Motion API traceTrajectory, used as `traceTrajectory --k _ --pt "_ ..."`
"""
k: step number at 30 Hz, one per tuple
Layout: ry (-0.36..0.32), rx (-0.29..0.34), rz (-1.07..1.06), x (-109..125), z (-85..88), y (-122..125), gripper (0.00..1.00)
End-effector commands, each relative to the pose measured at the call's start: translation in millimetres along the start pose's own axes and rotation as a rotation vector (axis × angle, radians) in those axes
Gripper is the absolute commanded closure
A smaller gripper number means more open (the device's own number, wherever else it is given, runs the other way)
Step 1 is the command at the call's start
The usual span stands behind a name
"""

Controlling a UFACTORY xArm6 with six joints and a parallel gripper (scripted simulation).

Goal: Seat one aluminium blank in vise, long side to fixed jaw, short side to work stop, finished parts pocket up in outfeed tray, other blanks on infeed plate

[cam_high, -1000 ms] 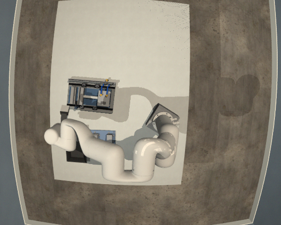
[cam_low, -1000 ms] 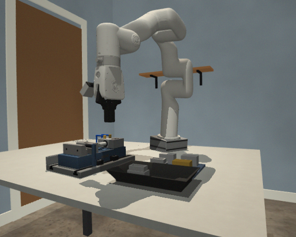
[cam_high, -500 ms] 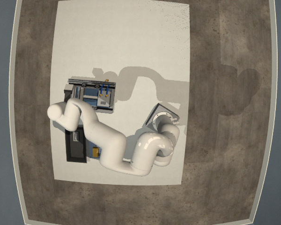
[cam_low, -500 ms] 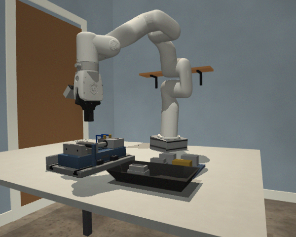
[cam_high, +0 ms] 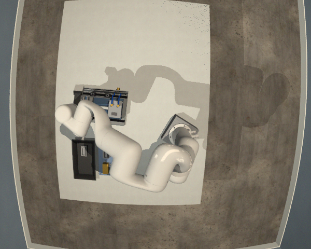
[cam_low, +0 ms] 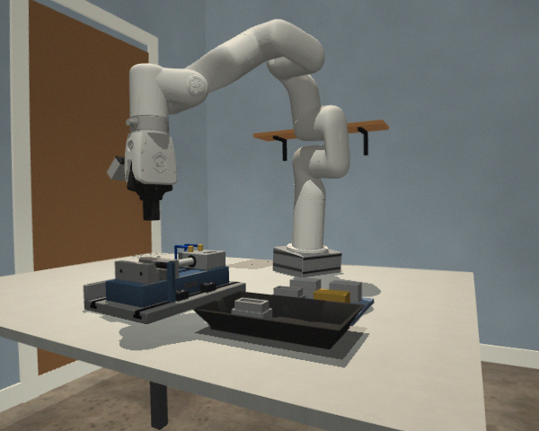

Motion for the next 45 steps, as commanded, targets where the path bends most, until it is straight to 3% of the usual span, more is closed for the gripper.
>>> traceTrajectory --k 1,21,25,27,40,42,43,45 --pt "0.002 -0.005 0.000 -0.8 2.0 -0.8 1.00" --pt "0.002 -0.005 0.000 -0.8 2.0 -0.8 1.00" --pt "0.002 -0.004 0.002 7.9 2.4 -0.3 1.00" --pt "0.003 -0.003 0.012 45.5 3.9 3.7 1.00" --pt "0.005 -0.003 0.036 133.4 5.6 26.7 1.00" --pt "0.005 -0.003 0.036 133.4 5.6 26.7 1.00" --pt "0.005 -0.003 0.043 153.7 5.5 35.1 1.00" --pt "0.005 -0.003 0.046 164.0 5.4 39.8 1.00"
Point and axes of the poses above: the point where the finger pads meet when closed, its own z axis back along the fingers, its own y axis across the jaws, x = y × z, the point moved 7 cm from there along z, back along the fingers, and after that the axes turned 6 degrees about z, right-handed, at the moved point
